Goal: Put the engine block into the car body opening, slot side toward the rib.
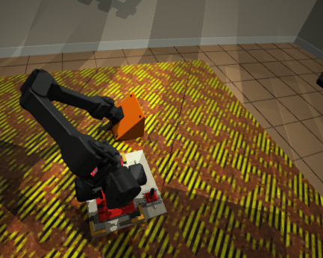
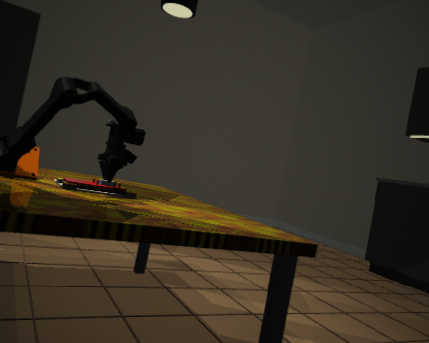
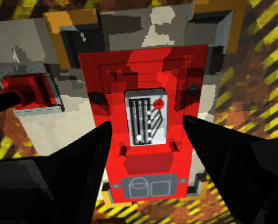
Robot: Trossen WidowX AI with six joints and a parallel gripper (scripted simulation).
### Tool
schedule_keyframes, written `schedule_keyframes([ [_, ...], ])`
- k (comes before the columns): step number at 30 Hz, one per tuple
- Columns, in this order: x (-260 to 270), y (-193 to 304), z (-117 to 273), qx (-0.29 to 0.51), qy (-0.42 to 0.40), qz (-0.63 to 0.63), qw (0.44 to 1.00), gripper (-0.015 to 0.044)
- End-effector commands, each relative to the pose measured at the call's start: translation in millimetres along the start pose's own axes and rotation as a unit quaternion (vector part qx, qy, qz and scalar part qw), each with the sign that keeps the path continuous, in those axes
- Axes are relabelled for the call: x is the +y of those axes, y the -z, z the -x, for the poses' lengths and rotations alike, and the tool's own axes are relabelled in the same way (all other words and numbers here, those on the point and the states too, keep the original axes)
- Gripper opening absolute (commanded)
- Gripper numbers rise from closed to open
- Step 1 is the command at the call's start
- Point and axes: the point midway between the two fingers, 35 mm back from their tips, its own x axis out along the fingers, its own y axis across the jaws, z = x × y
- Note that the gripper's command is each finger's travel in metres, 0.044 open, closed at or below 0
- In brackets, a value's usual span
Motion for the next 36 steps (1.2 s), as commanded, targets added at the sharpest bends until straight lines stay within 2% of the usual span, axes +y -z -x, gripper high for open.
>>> schedule_keyframes([
  [1,-0.2,-0.1,0.2,0.000,0.000,0.000,1.000,0.0421],
  [2,-0.2,-0.1,0.2,0.000,0.000,0.000,1.000,0.0440],
  [13,-0.2,-0.1,0.2,0.000,0.000,0.000,1.000,0.0440],
  [21,0.4,-0.3,14.5,-0.002,0.002,0.002,1.000,0.0440],
  [36,0.4,-0.3,14.5,-0.002,0.002,0.002,1.000,0.0046],
])
